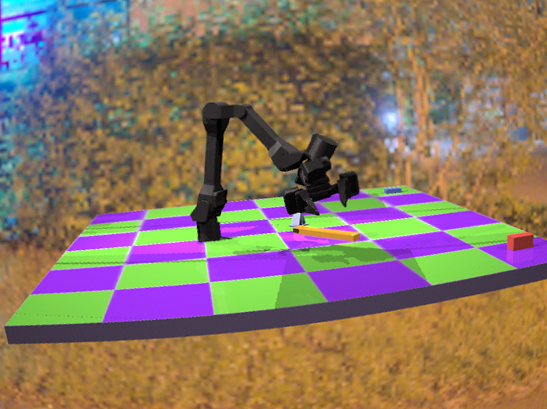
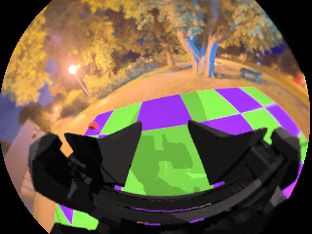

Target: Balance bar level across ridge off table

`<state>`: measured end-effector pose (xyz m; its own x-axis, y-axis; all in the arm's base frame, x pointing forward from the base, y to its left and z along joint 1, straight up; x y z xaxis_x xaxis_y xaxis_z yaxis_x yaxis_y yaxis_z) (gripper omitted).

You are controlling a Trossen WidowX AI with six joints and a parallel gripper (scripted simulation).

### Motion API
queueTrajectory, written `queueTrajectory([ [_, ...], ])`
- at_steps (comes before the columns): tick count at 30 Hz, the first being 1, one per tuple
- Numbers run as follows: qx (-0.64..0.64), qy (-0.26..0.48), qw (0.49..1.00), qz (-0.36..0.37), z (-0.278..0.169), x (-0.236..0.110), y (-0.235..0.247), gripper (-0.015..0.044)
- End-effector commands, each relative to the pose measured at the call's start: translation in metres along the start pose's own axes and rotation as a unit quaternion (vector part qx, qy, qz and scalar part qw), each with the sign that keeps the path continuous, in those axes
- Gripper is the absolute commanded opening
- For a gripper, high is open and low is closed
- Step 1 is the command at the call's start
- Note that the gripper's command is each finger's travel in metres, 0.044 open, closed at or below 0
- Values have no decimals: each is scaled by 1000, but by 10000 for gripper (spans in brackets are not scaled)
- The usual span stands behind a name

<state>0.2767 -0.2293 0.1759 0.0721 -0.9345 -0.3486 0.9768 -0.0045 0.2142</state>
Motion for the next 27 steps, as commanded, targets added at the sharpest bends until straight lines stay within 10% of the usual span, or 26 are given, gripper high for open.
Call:
queueTrajectory([
  [1, -38, 46, 998, 21, -3, -2, 13, 315],
  [27, -231, 336, 907, 99, -15, -43, 57, 315],
])
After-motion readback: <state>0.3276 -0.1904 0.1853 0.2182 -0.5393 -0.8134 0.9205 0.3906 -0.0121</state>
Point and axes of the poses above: the point midway between the two fingers, 35 mm back from their tips, its own x axis out along the fingers, its own y axis across the jaws, z = x × y, the point moved 10 cm from there along -x, back along the fingers
